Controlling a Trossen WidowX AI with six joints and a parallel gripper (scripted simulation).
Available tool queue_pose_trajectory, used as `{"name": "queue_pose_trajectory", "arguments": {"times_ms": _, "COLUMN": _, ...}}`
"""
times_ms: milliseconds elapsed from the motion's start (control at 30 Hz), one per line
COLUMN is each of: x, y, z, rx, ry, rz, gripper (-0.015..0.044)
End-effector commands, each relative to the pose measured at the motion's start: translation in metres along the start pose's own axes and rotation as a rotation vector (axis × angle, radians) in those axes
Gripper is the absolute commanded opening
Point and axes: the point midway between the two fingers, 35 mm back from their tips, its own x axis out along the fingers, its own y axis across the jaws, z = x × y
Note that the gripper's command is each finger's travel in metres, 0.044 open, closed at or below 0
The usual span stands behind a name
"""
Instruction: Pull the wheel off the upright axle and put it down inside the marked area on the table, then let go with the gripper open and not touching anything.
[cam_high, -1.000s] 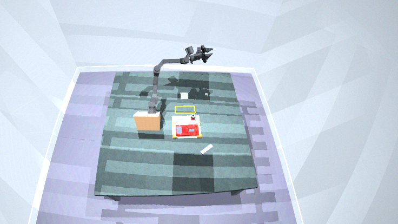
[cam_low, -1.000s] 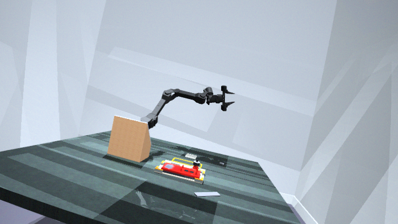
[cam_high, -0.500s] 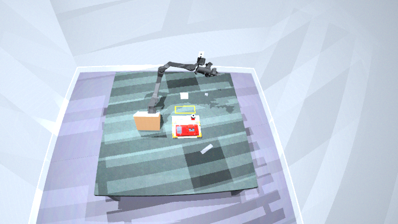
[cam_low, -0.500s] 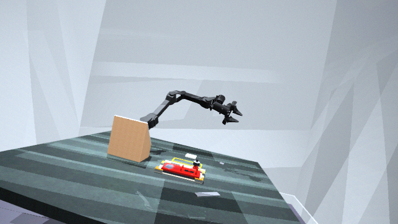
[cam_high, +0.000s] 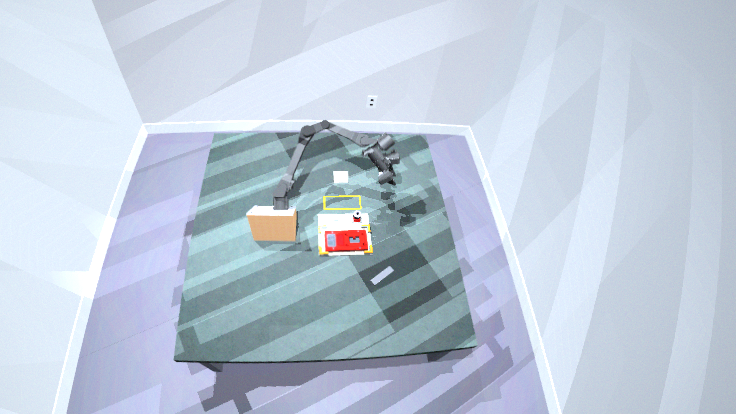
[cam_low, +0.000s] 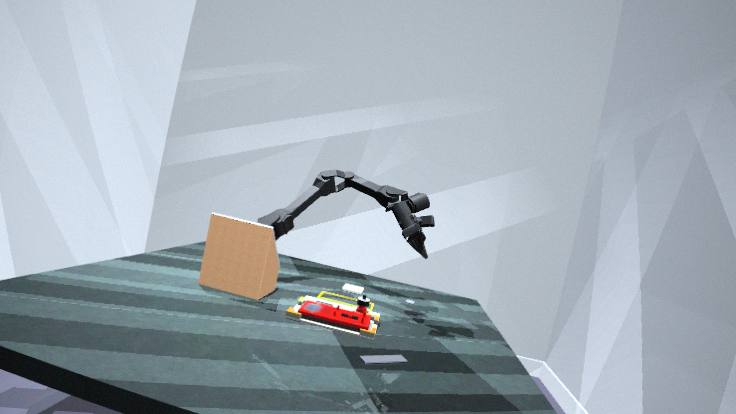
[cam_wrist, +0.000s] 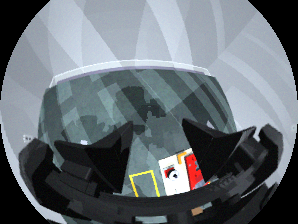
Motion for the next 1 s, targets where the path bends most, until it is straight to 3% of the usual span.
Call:
{"name": "queue_pose_trajectory", "arguments": {"times_ms": 0, "x": 0.015, "y": -0.031, "z": -0.042, "rx": 0.274, "ry": 0.184, "rz": -0.036, "gripper": 0.03}}
{"name": "queue_pose_trajectory", "arguments": {"times_ms": 467, "x": 0.005, "y": -0.088, "z": -0.165, "rx": 1.381, "ry": 0.742, "rz": -0.342, "gripper": 0.03}}
{"name": "queue_pose_trajectory", "arguments": {"times_ms": 967, "x": 0.0, "y": -0.089, "z": -0.171, "rx": 1.395, "ry": 0.749, "rz": -0.347, "gripper": 0.03}}
